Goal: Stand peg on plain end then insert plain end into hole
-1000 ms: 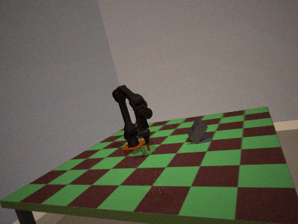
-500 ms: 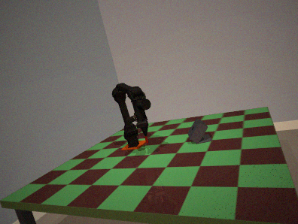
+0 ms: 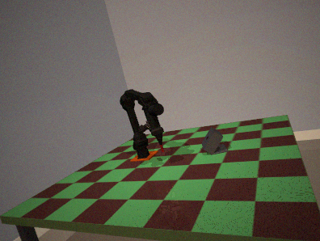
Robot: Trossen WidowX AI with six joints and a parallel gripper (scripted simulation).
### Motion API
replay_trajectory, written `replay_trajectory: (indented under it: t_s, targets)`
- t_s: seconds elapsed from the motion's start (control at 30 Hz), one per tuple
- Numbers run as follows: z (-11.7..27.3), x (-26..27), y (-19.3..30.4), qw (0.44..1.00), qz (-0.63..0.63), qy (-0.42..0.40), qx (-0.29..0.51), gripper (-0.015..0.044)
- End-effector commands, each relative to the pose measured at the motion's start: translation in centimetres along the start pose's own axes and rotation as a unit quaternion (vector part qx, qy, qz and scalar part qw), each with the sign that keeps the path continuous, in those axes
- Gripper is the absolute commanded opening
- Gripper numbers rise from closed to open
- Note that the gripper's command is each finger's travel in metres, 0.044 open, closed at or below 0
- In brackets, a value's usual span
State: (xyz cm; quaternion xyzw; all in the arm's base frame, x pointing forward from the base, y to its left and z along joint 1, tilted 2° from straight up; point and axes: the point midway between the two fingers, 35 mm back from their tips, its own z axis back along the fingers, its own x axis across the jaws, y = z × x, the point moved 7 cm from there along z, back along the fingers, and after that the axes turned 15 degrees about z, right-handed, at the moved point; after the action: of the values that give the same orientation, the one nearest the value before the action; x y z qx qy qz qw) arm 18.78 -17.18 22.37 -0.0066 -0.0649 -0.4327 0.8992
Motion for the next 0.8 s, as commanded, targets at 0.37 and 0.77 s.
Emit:
replay_trajectory:
  t_s: [0.37,0.77]
  targets:
    - [-0.2,-0.1,2.5,0.993,0.077,-0.062,0.059,0.0000]
    - [-0.3,-0.3,4.5,0.979,0.138,-0.109,0.102,0.0000]
